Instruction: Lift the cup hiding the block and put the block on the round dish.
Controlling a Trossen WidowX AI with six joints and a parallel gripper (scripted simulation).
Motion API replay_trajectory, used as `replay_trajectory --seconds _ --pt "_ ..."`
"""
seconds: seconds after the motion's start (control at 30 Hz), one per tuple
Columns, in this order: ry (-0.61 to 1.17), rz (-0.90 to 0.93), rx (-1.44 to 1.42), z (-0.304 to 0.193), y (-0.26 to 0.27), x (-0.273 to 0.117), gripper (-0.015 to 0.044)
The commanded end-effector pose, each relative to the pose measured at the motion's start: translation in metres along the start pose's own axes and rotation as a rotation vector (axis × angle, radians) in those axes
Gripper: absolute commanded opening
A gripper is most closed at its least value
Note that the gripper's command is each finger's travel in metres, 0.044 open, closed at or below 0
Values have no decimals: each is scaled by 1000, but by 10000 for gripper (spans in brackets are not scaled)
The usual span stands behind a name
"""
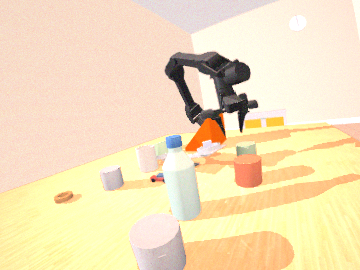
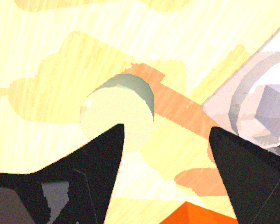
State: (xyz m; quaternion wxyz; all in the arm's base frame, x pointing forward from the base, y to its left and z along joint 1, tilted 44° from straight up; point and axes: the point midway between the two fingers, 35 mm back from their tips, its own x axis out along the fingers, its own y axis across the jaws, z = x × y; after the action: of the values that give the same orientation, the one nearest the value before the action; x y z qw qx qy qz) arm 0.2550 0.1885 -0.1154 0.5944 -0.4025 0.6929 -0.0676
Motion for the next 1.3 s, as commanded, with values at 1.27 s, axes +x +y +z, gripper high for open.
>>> replay_trajectory --seconds 1.27 --pt "-39 -48 1485 11 -86 -28 260"
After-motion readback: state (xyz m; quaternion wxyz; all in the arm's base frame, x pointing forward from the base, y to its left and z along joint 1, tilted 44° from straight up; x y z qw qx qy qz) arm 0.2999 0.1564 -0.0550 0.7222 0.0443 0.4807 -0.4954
